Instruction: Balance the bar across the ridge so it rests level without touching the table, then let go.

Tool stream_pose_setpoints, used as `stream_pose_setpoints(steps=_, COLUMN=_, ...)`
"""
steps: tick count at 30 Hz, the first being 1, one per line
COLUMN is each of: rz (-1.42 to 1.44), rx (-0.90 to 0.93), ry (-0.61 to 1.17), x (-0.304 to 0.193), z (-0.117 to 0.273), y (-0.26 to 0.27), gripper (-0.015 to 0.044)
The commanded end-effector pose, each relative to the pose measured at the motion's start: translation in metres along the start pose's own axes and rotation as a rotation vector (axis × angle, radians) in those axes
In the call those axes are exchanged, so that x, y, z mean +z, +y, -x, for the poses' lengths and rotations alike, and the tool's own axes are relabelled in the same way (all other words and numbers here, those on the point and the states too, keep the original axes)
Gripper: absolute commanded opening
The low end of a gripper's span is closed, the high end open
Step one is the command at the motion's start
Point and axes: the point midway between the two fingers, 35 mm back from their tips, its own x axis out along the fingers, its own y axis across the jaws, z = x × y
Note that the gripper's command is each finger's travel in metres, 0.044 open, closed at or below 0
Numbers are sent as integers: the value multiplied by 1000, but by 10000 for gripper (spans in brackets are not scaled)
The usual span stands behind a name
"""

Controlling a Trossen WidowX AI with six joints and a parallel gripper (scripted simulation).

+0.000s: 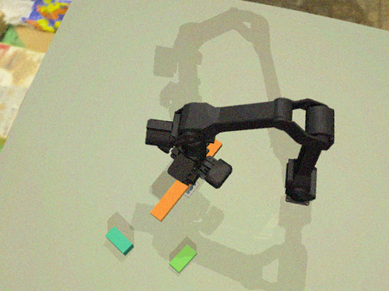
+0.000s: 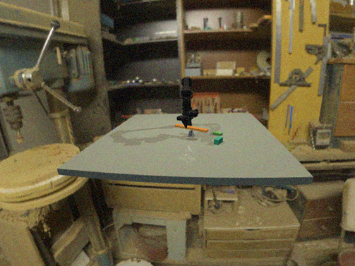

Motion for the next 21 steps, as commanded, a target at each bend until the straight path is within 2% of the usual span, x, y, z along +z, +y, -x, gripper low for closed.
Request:
stream_pose_setpoints(steps=1, rz=-1, rx=2, ry=-2, x=0, z=-1, y=0, gripper=0)
stream_pose_setpoints(steps=21, rz=-1, rx=2, ry=-2, x=1, z=-3, y=0, gripper=0)
